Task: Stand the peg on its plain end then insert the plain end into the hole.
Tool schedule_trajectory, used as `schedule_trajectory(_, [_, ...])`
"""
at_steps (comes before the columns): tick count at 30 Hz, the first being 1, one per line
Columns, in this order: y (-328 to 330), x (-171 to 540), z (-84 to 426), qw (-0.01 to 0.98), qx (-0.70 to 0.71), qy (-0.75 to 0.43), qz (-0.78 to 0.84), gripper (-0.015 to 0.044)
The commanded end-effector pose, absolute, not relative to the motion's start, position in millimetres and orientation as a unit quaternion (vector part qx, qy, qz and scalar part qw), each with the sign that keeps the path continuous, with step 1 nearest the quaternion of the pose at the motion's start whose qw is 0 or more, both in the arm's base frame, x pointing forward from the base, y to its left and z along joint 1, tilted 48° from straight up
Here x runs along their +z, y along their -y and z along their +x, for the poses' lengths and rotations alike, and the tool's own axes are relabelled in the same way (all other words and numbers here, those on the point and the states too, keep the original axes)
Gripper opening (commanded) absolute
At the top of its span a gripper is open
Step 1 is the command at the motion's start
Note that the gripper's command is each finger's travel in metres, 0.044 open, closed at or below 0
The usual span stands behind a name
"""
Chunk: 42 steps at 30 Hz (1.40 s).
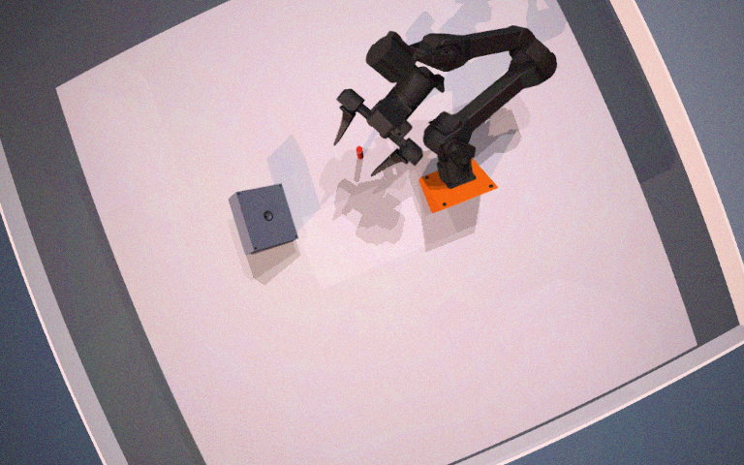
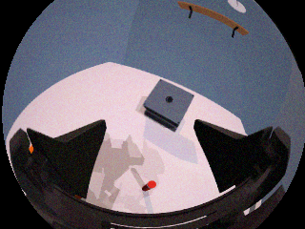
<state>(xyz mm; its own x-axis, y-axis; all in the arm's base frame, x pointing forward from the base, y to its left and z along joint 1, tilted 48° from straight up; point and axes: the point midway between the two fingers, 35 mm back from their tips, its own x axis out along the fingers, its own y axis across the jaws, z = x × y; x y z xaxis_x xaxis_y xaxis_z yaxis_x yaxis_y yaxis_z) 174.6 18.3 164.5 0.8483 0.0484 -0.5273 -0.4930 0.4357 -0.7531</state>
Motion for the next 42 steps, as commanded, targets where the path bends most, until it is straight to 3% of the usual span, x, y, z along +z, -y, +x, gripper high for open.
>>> schedule_trajectory(1, [-22.6, 181.2, 169.7, 0.841, 0.145, -0.187, -0.486, 0.044])
schedule_trajectory(14, [-26.8, 210.0, 157.8, 0.892, 0.116, -0.122, -0.42, 0.044])
schedule_trajectory(42, [2.0, 159.9, 172.3, 0.771, 0.002, -0.514, -0.377, 0.044])
